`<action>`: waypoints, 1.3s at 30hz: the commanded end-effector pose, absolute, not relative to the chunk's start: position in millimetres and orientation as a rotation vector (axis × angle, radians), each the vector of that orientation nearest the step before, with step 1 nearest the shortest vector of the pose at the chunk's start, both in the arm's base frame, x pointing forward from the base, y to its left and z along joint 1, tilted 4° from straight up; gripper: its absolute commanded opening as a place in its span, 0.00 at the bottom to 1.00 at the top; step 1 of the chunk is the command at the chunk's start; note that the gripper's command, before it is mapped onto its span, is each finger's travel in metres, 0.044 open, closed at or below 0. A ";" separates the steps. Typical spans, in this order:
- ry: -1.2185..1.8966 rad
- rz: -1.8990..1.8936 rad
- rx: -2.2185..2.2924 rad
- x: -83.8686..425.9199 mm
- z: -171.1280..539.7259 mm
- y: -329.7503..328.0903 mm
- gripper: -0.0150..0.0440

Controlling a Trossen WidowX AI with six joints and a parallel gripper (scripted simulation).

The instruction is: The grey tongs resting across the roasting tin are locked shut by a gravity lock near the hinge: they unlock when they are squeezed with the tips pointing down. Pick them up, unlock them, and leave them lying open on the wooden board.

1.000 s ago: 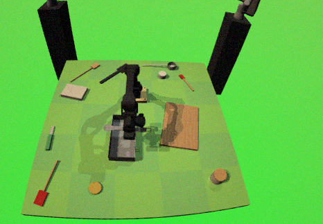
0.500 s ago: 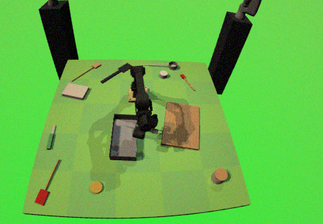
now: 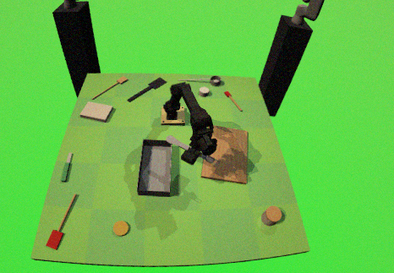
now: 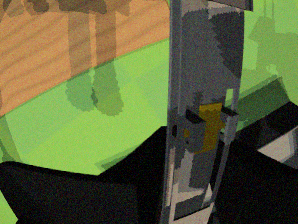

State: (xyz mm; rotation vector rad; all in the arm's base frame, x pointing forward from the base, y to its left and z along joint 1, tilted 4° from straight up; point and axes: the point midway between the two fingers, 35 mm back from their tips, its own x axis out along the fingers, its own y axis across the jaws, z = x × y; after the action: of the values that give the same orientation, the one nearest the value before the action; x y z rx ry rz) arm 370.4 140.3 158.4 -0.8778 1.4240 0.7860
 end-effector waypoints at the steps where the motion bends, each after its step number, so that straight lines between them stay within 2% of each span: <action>1: 1.438 0.735 -0.821 363.6 165.9 161.4 0.00; 9: 1.449 0.697 -0.785 358.6 167.8 174.9 0.00; 17: 1.473 0.582 -0.678 341.8 165.8 214.7 0.00; 39: 1.504 0.254 -0.350 266.6 159.5 320.9 0.00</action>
State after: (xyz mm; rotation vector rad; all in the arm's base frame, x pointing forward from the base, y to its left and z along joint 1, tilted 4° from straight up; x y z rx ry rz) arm 276.5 310.3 157.6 -0.3884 1.5102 0.2917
